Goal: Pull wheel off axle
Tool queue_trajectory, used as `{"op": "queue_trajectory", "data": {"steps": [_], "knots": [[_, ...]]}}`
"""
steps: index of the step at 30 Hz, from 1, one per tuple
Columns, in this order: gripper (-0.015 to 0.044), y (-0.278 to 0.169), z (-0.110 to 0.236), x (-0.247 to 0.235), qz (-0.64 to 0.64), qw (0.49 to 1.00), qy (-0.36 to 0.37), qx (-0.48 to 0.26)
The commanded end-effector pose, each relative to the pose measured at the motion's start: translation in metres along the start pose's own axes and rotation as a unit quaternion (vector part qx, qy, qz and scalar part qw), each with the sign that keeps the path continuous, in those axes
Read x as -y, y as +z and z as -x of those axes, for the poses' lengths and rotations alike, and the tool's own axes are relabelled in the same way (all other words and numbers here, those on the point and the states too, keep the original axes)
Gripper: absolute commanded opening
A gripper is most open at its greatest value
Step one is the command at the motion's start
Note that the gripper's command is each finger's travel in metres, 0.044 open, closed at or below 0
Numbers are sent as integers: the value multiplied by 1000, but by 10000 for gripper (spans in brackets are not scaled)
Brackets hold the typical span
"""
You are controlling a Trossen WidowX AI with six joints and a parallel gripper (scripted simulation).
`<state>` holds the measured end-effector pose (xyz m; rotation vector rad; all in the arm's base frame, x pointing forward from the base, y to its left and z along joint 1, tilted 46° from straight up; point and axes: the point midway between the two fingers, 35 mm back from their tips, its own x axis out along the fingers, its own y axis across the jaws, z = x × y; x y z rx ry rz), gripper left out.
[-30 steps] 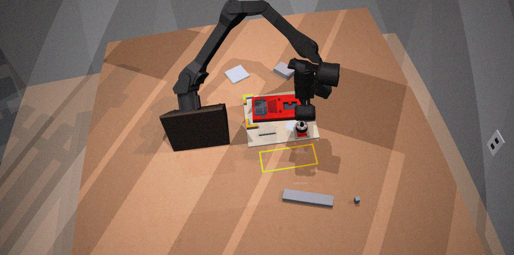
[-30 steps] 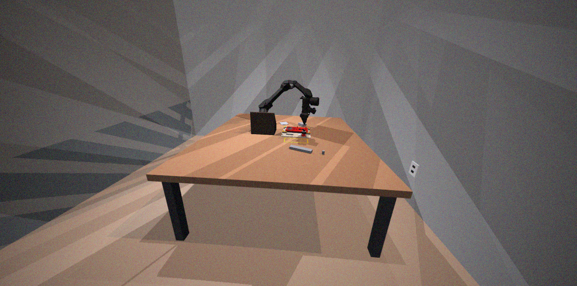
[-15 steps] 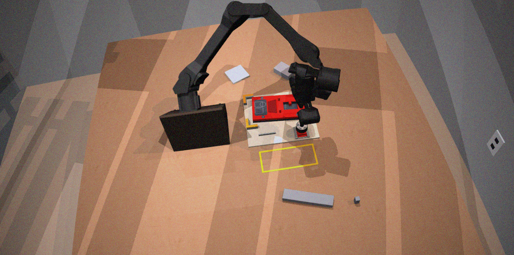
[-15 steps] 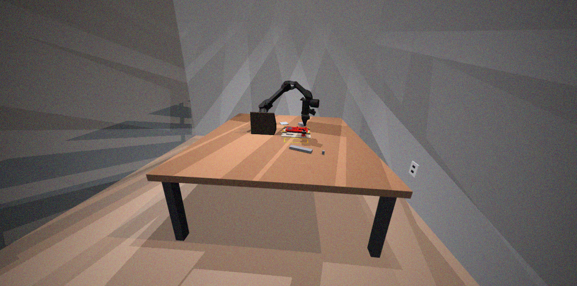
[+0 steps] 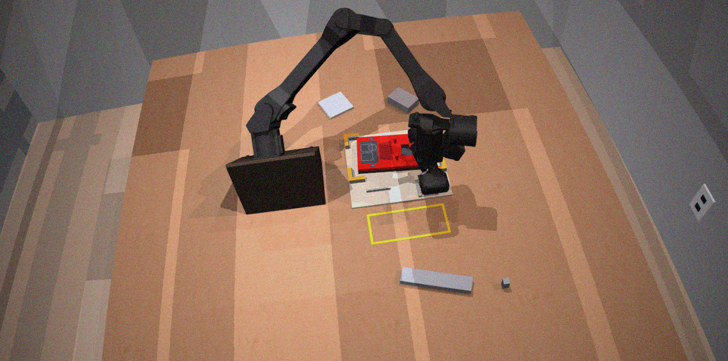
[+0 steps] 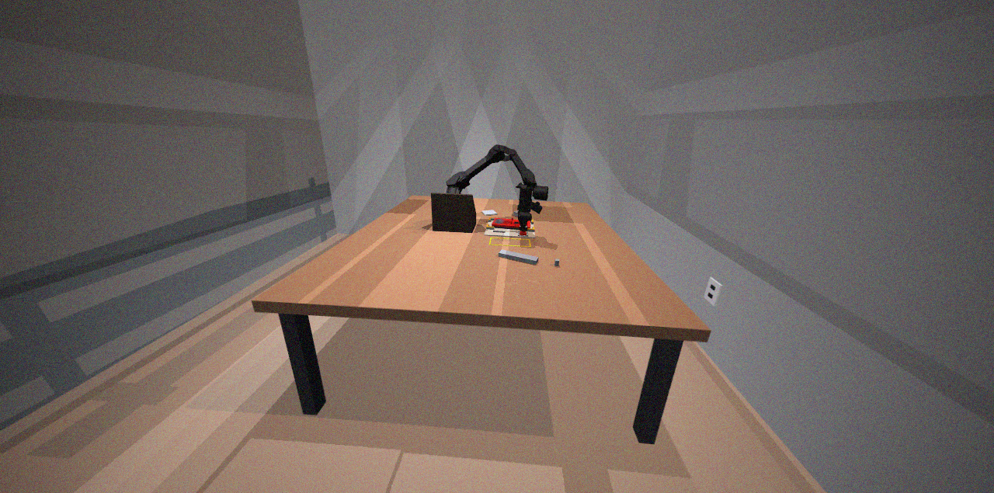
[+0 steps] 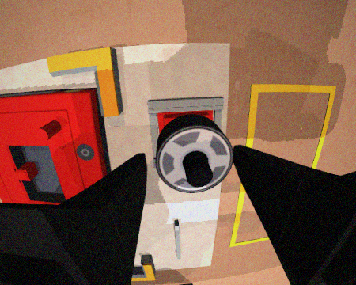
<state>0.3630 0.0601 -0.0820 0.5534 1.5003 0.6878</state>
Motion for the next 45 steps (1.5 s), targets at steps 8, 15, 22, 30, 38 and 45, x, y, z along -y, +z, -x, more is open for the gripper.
{"op": "queue_trajectory", "data": {"steps": [8, 15, 22, 30, 38, 45], "knots": [[142, 0, 2, 1, 0, 1000, 0, 2], [0, 1, 4, 1, 0, 1000, 0, 2], [0, 1, 6, 1, 0, 1000, 0, 2], [0, 1, 9, 1, 0, 1000, 0, 3], [0, 1, 11, 1, 0, 1000, 0, 3], [0, 1, 14, 1, 0, 1000, 0, 4]]}}
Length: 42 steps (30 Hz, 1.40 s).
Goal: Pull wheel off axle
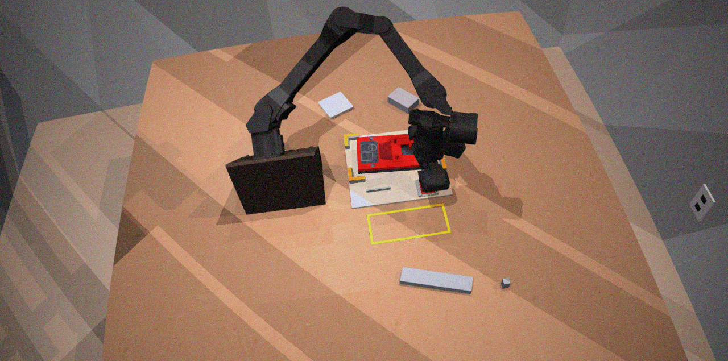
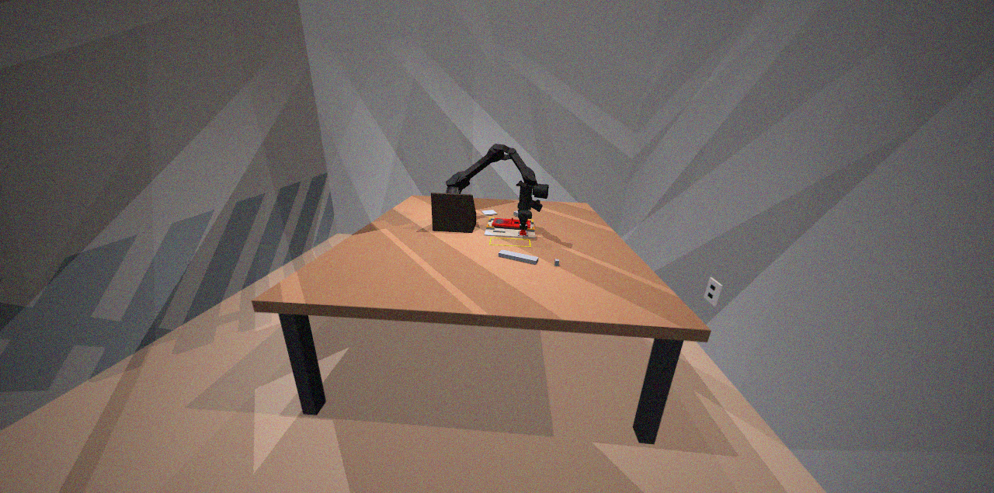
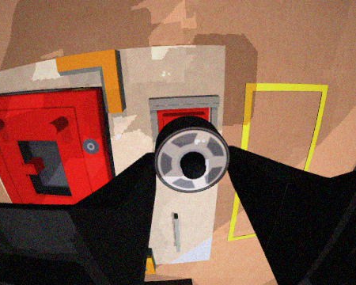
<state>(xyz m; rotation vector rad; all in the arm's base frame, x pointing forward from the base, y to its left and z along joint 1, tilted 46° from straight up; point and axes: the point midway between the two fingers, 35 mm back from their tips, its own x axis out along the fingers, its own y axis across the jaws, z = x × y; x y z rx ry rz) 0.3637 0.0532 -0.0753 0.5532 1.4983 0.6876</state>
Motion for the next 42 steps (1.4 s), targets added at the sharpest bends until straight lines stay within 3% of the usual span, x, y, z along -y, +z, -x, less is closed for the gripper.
{"op": "queue_trajectory", "data": {"steps": [1, 42], "knots": [[0, 1, 4, 1, -1, 1000, 0, 3], [0, 0, 18, 1, -1, 1000, 0, 6]]}}
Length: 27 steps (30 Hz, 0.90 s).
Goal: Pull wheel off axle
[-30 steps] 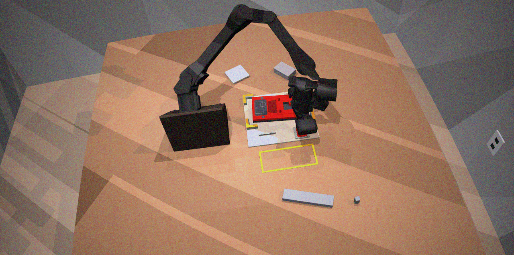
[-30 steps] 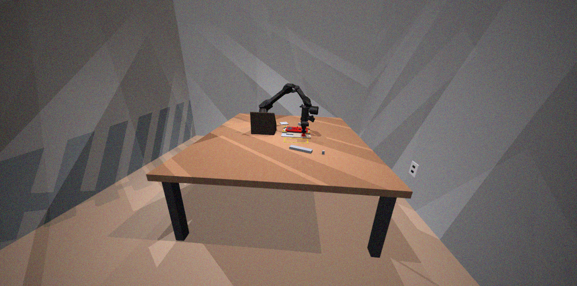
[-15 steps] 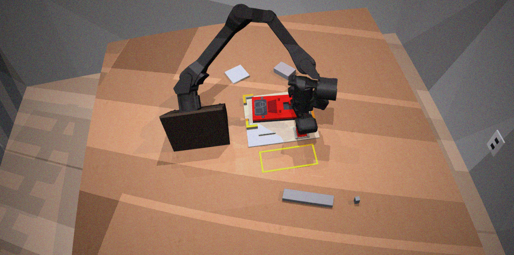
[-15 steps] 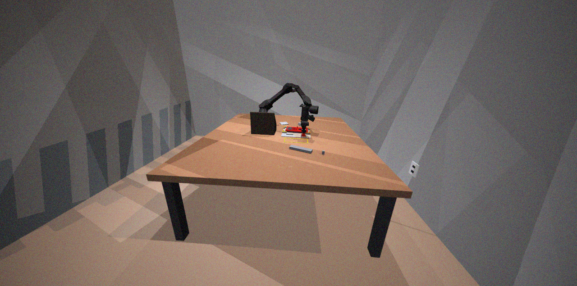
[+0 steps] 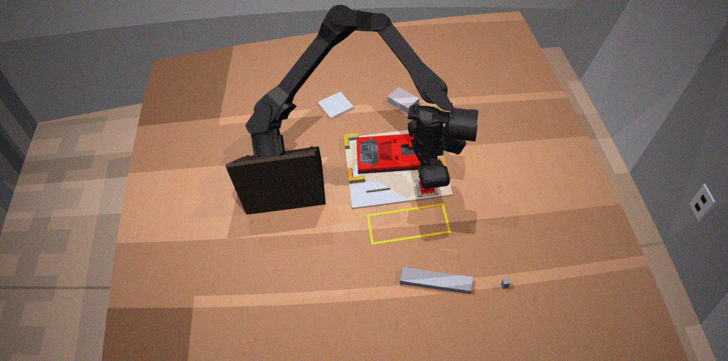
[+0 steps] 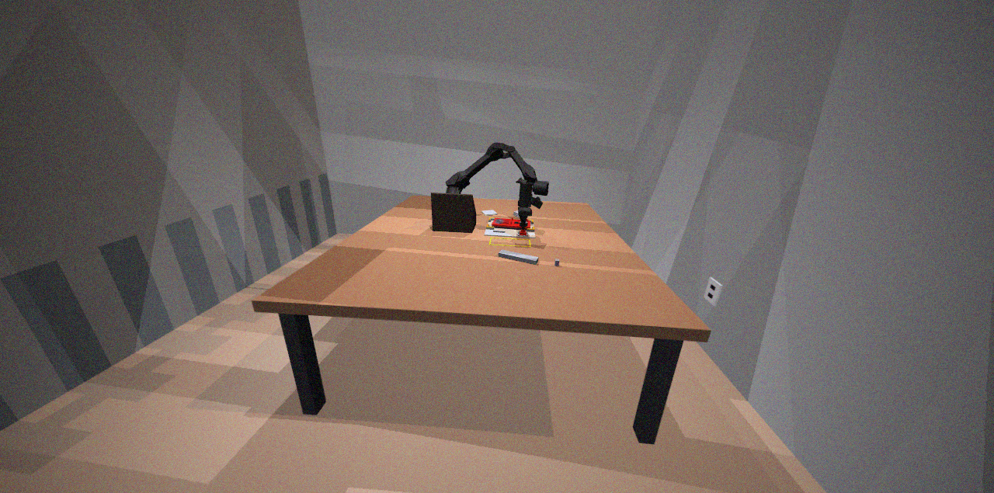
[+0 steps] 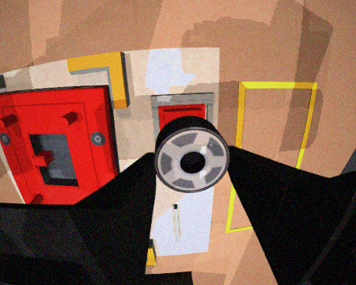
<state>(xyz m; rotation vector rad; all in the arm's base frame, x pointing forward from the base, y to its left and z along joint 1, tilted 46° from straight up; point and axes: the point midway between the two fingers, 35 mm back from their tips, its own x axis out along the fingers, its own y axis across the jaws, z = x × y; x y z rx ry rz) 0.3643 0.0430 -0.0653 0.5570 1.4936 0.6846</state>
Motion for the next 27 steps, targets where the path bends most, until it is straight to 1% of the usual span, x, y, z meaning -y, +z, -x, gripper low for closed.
{"op": "queue_trajectory", "data": {"steps": [1, 27], "knots": [[0, 1, 4, 1, 0, 1000, -1, 3], [0, 0, 13, 1, 0, 1000, -1, 5]]}}
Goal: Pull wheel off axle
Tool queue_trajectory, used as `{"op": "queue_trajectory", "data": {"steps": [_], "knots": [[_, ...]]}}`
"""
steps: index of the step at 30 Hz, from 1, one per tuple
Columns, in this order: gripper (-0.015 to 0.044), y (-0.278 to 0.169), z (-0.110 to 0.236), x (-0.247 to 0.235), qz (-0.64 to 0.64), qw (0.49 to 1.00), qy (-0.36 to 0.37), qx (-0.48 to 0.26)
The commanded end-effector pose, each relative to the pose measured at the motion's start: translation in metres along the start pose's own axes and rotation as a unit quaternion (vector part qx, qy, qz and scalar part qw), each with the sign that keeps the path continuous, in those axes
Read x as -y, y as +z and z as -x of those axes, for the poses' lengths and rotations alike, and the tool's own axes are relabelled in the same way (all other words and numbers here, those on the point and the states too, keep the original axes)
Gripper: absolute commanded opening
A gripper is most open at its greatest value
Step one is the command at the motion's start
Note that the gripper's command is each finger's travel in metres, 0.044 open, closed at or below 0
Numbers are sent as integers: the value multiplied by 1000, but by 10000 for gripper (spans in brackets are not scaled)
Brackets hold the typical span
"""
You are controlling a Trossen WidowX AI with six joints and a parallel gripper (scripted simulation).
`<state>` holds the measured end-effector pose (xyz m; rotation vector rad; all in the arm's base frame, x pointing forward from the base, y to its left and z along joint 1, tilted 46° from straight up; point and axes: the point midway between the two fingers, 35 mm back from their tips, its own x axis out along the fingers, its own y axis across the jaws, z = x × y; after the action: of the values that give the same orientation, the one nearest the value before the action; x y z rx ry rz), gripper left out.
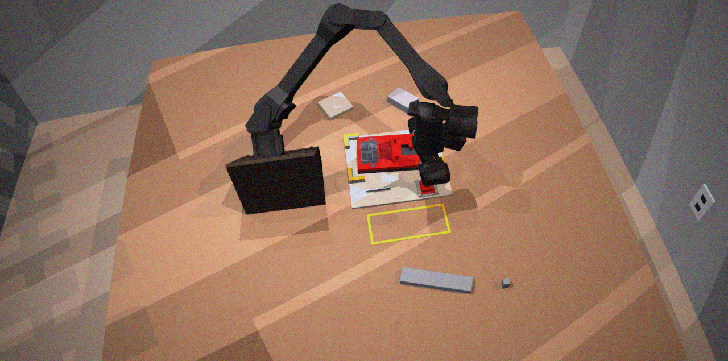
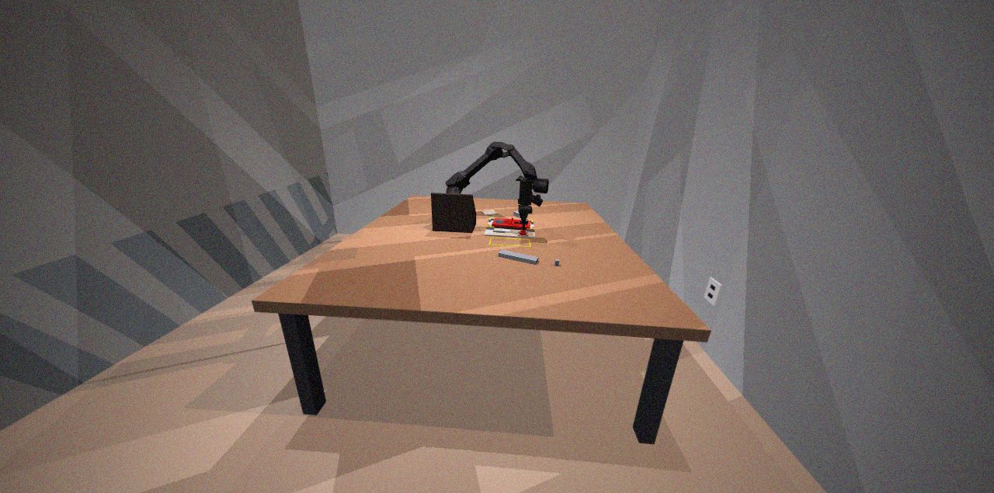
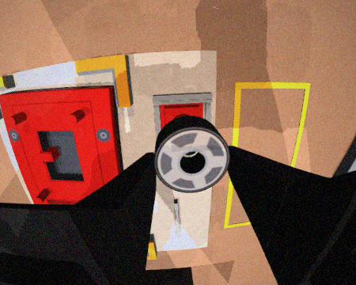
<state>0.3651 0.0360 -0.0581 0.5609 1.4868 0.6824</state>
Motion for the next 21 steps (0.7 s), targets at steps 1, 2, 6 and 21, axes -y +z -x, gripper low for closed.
{"op": "queue_trajectory", "data": {"steps": [1, 2, 6, 21], "knots": [[0, 0, 3, 1, 0, 1000, -1, 1], [0, 0, 3, 1, 0, 1000, -1, 1], [0, 0, 4, 1, 0, 1000, -1, 1], [0, -10, 33, 14, -3, 1000, -2, -1]]}}
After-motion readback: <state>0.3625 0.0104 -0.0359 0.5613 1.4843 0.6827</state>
